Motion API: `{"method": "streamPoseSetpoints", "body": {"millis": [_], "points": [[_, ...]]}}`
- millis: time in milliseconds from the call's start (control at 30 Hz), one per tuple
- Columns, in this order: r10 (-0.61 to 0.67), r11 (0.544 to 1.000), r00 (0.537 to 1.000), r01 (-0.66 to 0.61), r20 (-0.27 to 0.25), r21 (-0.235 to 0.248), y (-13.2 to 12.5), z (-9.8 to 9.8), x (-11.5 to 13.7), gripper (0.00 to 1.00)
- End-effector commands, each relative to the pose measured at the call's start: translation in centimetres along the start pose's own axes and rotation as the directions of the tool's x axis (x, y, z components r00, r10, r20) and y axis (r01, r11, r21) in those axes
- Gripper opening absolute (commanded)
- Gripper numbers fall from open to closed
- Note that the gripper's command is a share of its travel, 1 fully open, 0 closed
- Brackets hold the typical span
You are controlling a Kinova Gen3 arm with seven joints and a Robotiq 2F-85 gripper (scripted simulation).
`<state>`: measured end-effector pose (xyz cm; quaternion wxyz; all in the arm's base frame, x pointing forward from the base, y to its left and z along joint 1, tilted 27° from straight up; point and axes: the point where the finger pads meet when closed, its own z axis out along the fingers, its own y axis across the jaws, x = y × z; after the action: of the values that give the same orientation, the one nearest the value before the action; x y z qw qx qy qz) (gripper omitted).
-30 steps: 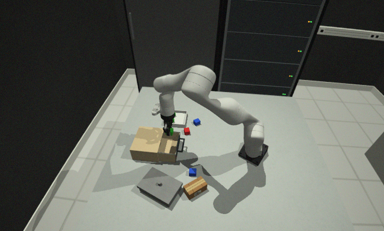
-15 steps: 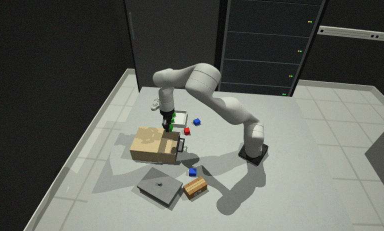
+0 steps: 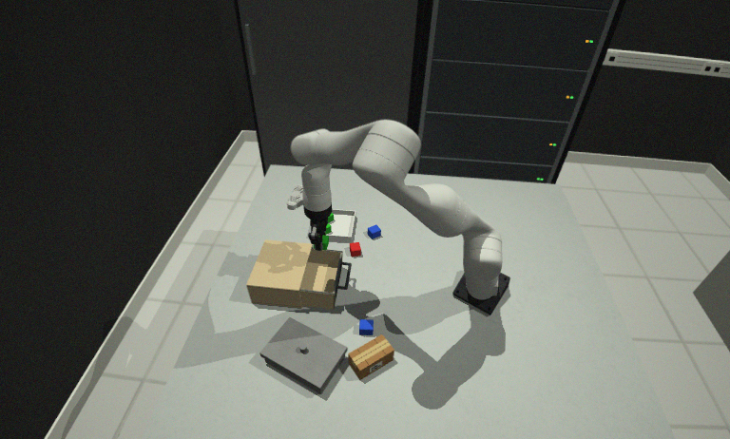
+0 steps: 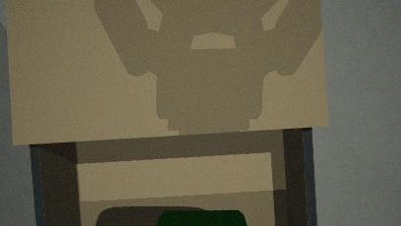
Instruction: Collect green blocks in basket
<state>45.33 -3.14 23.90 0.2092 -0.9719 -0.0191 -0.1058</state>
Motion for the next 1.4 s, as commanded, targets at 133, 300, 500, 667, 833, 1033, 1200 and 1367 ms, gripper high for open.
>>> {"method": "streamPoseSetpoints", "body": {"millis": [133,300,500,667,833,1033,1200,1367], "points": [[0.014,1.000,1.000,-0.014,0.003,-0.002,0.1,-0.3,0.0,0.10],[0.035,0.999,0.999,-0.035,0.003,-0.002,0.3,-0.3,0.0,0.10],[0.112,0.994,0.994,-0.112,0.000,-0.004,1.1,-0.4,0.3,0.10],[0.220,0.975,0.975,-0.220,-0.001,-0.005,2.1,-0.4,0.5,0.10],[0.303,0.953,0.953,-0.303,-0.002,-0.005,2.9,-0.4,0.6,0.10],[0.495,0.869,0.869,-0.495,-0.004,-0.005,4.9,-0.5,0.8,0.10],[0.663,0.748,0.748,-0.663,-0.007,-0.005,6.9,-0.5,1.0,0.10],[0.796,0.605,0.605,-0.796,-0.009,-0.003,8.7,-0.6,1.0,0.10]]}}
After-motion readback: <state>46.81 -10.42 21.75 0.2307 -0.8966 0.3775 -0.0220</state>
